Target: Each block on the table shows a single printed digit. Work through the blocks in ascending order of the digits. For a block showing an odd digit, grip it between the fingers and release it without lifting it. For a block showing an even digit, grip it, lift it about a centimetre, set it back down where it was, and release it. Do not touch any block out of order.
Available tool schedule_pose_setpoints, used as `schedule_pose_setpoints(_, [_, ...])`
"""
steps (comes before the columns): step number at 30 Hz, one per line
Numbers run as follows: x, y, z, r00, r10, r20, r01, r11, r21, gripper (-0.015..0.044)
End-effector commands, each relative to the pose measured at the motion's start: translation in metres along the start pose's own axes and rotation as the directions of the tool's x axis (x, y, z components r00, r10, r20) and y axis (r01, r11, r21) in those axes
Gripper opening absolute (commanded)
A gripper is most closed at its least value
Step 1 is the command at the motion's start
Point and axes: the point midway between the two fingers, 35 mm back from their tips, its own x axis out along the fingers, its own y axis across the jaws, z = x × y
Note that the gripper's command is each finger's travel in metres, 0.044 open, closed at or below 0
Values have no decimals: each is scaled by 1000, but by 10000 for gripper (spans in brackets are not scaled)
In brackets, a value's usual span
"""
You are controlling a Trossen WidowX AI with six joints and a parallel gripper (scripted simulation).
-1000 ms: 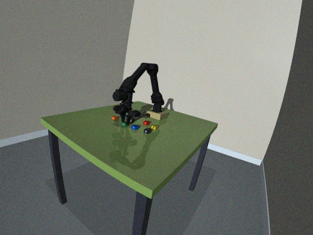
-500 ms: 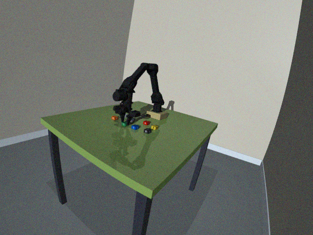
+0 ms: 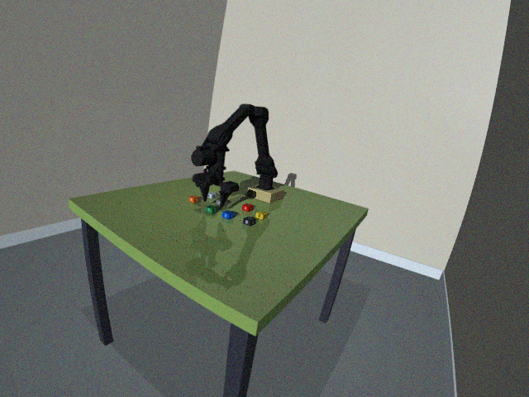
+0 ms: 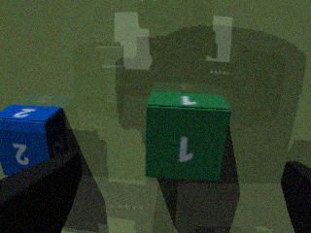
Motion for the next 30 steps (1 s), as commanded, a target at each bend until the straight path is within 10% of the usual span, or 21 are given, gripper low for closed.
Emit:
schedule_pose_setpoints(1, [-16, 0, 4, 1000, -2, 18, 2, 1000, -2, 400])
schedule_pose_setpoints(13, [-97, 0, 3, 1000, -2, 18, 2, 1000, -2, 120])
schedule_pose_setpoints(30, [-96, 66, -13, 1000, 5, 17, -5, 1000, -2, 120])
